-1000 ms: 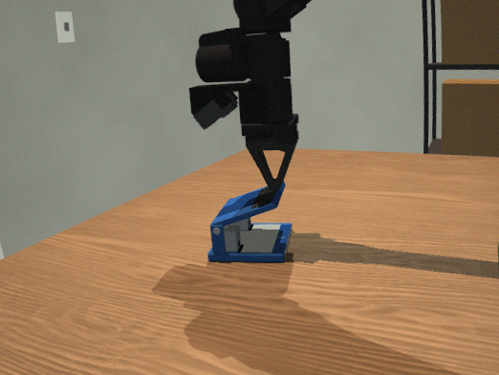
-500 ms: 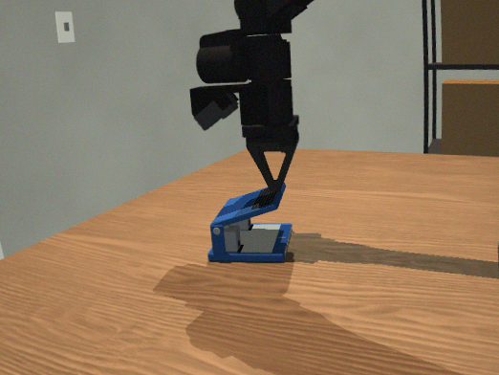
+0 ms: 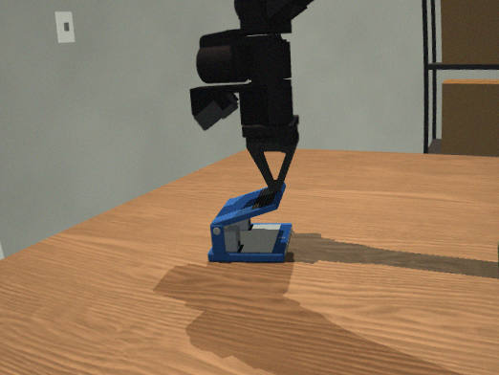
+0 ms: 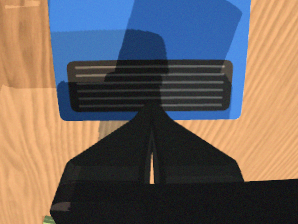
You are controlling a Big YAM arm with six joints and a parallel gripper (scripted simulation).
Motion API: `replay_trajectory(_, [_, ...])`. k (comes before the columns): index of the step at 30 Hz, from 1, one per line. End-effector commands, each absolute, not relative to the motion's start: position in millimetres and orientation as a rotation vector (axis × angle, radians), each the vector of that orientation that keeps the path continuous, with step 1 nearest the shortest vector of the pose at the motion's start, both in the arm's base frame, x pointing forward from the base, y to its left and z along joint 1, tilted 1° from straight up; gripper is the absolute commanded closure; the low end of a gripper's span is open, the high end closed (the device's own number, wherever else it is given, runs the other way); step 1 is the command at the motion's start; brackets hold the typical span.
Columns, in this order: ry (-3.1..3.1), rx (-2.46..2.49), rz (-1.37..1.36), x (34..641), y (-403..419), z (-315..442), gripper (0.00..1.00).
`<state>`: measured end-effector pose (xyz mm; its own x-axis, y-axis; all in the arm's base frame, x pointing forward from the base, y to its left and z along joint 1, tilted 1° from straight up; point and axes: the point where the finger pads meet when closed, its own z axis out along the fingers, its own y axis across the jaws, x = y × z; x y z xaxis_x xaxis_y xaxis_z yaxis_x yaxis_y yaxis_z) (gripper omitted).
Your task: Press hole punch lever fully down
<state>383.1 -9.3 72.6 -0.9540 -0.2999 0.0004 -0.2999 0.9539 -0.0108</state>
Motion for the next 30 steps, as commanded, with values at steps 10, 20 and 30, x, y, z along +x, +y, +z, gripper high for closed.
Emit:
replay_trajectory(10, [3.120,-0.479,-0.007,380.9,-11.7,58.5,1.00])
replay_trajectory(20, [3.121,-0.479,-0.009,377.9,-12.7,50.3,1.00])
replay_trajectory(30, [3.138,-0.482,-0.006,373.3,-13.3,49.2,1.00])
